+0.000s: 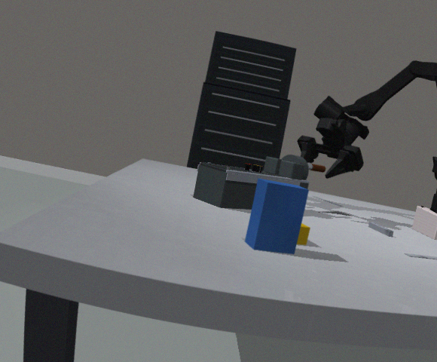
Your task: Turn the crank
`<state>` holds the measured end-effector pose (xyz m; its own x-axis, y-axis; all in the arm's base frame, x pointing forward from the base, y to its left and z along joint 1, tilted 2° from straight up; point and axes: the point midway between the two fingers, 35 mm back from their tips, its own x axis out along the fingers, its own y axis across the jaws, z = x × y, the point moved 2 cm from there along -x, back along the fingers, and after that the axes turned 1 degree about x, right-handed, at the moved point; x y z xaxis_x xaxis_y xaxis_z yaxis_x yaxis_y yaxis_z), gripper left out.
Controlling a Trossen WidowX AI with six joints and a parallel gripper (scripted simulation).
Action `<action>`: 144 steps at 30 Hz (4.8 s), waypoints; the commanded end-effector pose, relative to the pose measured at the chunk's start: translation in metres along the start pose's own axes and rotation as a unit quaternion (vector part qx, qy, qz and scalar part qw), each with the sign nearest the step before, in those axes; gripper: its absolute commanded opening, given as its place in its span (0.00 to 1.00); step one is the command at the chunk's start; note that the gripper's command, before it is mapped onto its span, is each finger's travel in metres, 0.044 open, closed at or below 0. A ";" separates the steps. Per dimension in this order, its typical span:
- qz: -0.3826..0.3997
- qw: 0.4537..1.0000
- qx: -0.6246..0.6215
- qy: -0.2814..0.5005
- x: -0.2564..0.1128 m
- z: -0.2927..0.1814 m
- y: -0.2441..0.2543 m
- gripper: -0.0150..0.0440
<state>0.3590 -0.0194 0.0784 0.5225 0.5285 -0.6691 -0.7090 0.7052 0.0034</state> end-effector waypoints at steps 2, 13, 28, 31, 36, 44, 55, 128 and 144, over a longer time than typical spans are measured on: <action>0.003 1.000 0.005 0.003 0.006 -0.008 0.002 1.00; 0.003 1.000 0.005 0.003 0.006 -0.008 0.002 0.51; 0.003 1.000 0.005 0.003 0.005 -0.007 0.001 0.25; 0.003 1.000 0.005 0.003 0.003 -0.005 -0.001 0.25; 0.003 1.000 0.005 0.003 -0.001 0.000 -0.004 0.25; 0.002 1.000 0.005 0.003 -0.003 0.002 -0.008 0.25; 0.002 1.000 0.005 0.003 -0.004 0.003 -0.010 0.25; 0.002 1.000 0.005 0.003 -0.005 0.004 -0.020 0.25; 0.002 1.000 0.005 0.003 -0.005 0.004 -0.023 0.25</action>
<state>0.3693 -0.0308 0.0817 0.4996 0.5423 -0.6755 -0.7121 0.7012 0.0362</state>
